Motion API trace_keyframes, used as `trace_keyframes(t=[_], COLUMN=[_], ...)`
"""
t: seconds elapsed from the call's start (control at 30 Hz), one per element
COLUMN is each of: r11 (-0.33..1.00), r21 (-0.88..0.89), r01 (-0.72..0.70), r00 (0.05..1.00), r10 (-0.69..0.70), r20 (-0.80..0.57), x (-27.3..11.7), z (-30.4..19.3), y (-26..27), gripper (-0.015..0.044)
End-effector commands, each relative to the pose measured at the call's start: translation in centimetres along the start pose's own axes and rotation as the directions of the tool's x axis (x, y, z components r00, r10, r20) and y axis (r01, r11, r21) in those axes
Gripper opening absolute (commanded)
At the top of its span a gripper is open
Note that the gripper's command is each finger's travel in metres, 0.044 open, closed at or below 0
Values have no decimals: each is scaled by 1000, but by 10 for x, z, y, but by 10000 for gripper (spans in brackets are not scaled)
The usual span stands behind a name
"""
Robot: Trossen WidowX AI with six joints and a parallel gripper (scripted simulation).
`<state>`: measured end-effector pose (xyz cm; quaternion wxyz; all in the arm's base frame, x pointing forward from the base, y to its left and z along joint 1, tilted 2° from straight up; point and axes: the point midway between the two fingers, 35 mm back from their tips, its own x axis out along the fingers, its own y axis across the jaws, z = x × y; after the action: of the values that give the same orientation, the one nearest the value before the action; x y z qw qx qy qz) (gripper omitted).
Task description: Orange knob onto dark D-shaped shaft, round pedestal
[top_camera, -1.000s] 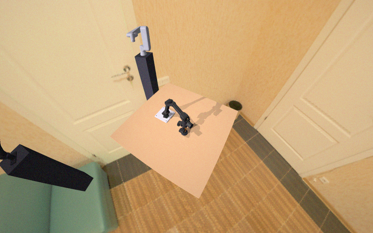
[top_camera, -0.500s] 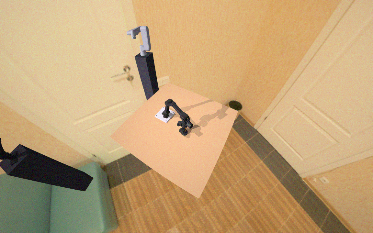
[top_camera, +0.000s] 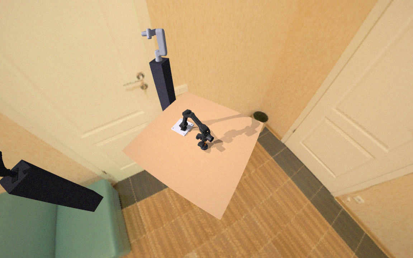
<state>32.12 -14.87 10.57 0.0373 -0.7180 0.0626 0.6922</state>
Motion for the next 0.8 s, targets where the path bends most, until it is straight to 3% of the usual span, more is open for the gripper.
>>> trace_keyframes(t=[0.0, 0.77], r11=[1000, 1000], r21=[24, -7], r01=[-2, -2], r00=[1000, 1000], r10=[2, 2], r20=[-8, -8], x=[-4, 3], z=[-1, -2], y=[0, 0], gripper=[0, 0])
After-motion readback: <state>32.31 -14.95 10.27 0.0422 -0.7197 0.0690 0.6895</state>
